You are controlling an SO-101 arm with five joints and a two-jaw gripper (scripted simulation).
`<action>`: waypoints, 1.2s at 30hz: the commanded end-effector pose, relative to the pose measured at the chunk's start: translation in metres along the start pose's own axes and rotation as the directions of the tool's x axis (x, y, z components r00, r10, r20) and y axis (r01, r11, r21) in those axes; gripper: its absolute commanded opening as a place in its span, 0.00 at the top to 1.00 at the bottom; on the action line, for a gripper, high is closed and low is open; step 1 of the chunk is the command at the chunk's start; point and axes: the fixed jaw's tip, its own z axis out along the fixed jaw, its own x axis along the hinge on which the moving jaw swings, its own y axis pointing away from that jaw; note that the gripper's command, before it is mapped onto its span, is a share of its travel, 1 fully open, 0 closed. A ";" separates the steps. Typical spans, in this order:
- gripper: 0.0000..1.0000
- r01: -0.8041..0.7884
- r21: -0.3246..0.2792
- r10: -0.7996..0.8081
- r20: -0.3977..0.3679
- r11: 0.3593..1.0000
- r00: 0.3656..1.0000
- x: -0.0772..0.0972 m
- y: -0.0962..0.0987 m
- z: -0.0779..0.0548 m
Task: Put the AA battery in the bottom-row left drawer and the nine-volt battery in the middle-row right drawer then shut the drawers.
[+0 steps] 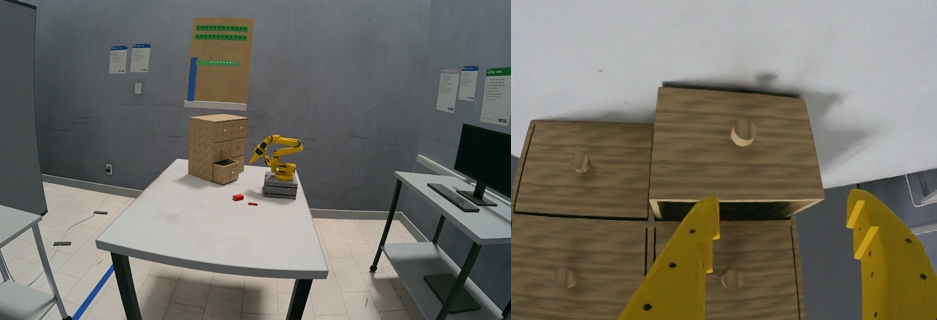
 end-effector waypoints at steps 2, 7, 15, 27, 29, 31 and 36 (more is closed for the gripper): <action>0.75 -0.006 0.004 0.006 0.018 1.000 1.000 -0.005 -0.001 0.002; 0.75 -0.006 0.004 0.006 0.018 1.000 1.000 -0.005 -0.001 0.002; 0.76 0.046 0.020 -0.044 -0.082 0.999 0.996 0.004 -0.006 0.013; 0.77 0.119 0.031 -0.109 -0.224 0.992 0.968 0.013 -0.013 0.025; 0.77 0.133 0.032 -0.121 -0.252 0.991 0.960 0.015 -0.015 0.027; 0.77 0.147 0.032 -0.131 -0.295 0.989 0.947 0.020 -0.017 0.027; 0.78 0.153 0.031 -0.135 -0.322 0.988 0.937 0.024 -0.018 0.025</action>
